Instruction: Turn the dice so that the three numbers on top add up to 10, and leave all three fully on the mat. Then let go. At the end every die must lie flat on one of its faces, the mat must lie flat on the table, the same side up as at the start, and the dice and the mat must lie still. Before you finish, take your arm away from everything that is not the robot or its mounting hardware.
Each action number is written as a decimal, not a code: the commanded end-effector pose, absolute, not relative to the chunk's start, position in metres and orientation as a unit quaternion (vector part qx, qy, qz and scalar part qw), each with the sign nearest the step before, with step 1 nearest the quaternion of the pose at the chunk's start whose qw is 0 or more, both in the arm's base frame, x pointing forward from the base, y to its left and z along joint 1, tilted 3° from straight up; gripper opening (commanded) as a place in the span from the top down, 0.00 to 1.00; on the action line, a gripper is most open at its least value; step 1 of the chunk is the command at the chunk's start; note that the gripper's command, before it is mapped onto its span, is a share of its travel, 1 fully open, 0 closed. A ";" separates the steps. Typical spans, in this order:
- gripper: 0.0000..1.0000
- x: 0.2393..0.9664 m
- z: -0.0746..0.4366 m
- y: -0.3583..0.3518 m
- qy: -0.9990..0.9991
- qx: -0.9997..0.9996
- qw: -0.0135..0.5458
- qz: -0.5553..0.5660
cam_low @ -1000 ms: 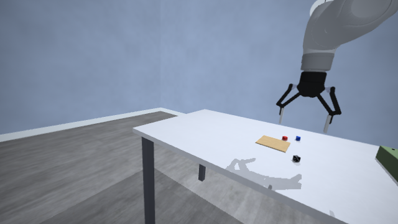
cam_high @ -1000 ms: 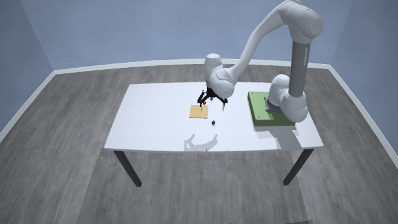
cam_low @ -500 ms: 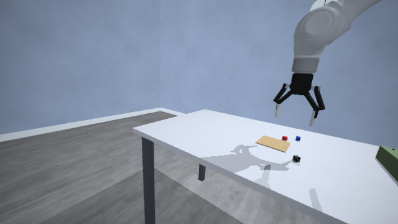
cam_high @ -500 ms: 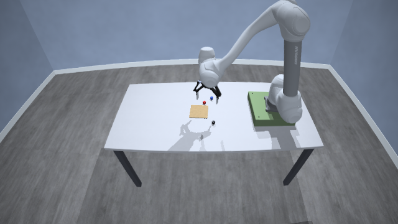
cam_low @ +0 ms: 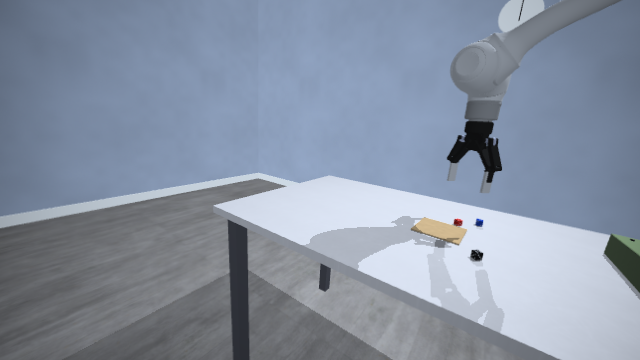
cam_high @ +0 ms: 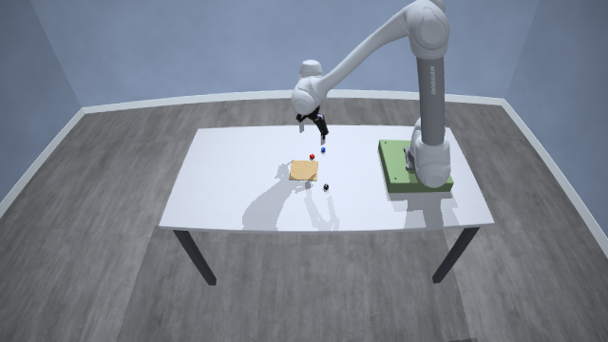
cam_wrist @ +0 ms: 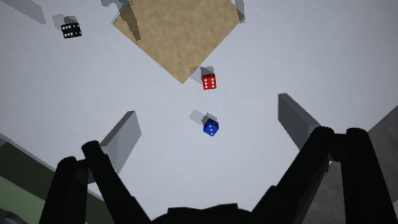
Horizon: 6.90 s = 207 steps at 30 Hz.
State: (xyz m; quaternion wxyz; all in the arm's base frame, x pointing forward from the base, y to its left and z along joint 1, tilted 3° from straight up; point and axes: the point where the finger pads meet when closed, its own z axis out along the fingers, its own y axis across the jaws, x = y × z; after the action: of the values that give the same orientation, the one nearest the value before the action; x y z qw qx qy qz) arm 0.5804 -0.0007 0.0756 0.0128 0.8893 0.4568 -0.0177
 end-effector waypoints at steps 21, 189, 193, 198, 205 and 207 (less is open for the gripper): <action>0.00 0.583 0.068 -0.005 0.581 0.814 0.010 -0.020; 0.79 0.584 -0.014 -0.011 0.950 0.311 -0.003 -0.022; 0.79 0.584 -0.014 -0.011 0.950 0.311 -0.003 -0.022; 0.79 0.584 -0.014 -0.011 0.950 0.311 -0.003 -0.022; 0.79 0.584 -0.014 -0.011 0.950 0.311 -0.003 -0.022; 0.79 0.584 -0.015 -0.011 0.950 0.311 -0.003 -0.022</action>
State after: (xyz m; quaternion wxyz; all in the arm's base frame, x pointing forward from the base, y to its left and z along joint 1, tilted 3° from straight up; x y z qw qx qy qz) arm 0.5839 -0.0106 -0.0143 -0.0034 0.3115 0.9500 -0.0221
